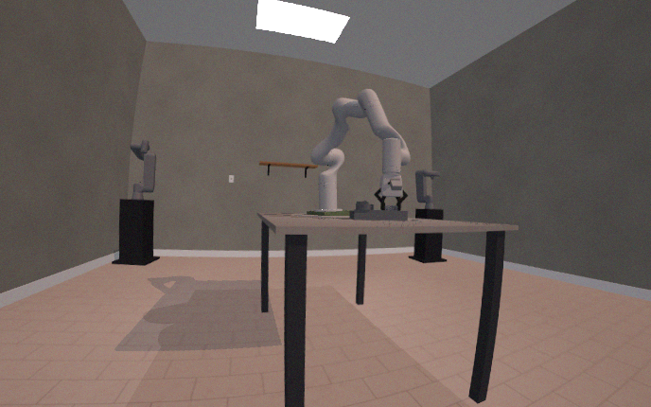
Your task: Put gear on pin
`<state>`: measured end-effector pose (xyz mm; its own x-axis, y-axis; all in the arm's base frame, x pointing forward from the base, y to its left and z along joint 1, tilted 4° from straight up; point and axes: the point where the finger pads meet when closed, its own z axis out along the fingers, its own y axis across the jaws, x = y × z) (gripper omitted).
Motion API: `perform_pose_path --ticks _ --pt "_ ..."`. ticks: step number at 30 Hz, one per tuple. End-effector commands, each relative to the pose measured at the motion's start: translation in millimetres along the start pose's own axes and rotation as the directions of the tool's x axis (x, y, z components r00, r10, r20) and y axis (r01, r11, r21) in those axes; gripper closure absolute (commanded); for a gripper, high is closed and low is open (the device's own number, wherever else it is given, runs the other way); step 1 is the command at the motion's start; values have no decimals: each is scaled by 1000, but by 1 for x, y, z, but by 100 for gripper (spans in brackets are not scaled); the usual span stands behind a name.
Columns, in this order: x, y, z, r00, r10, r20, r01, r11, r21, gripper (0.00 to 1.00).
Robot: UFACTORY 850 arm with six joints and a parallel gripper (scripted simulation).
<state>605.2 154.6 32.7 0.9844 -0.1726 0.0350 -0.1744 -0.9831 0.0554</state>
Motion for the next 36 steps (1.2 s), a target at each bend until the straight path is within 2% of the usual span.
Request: perform_pose_path --ticks 1,20,36 --pt "0 0 -1 1000 0 -1 0 1000 0 100" --pt "0 0 -2 1000 0 -1 0 1000 0 100" --pt "0 0 -22 1000 0 -1 0 1000 0 100"
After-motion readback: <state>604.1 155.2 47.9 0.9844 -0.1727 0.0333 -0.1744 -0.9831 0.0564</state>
